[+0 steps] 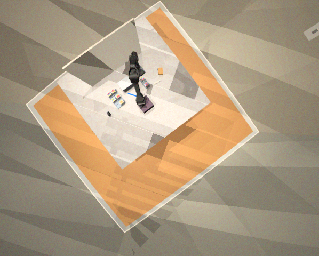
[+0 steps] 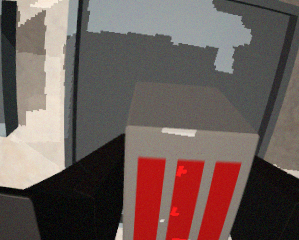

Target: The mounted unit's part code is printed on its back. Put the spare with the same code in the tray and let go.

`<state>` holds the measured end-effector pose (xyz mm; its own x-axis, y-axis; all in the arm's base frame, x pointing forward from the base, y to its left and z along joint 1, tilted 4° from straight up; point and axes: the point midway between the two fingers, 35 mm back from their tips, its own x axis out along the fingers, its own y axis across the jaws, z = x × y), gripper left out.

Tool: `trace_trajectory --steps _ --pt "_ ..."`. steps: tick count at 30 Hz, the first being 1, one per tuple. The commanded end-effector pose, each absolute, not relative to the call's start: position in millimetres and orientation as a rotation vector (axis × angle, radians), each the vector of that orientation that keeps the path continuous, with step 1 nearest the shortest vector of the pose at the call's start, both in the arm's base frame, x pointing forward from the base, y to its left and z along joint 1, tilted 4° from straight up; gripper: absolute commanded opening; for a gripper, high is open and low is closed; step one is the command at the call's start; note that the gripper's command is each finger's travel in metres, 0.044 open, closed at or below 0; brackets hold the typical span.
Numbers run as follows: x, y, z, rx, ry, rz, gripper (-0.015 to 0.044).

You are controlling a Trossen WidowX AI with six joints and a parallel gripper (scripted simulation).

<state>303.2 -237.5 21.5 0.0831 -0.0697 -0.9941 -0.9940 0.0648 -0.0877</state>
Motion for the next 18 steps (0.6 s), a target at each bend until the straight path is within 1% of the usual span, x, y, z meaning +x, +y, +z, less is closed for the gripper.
trace_trajectory --steps 1,15,16,18 --pt "303.3 -237.6 22.1 -1.247 1.225 1.063 0.0053" --pt "303.3 -237.6 22.1 -1.247 1.225 1.063 0.0420" --pt "303.5 -237.7 24.9 -1.247 1.225 1.063 0.0440" --pt "303.8 -237.7 47.6 -1.248 1.224 1.064 0.0440"
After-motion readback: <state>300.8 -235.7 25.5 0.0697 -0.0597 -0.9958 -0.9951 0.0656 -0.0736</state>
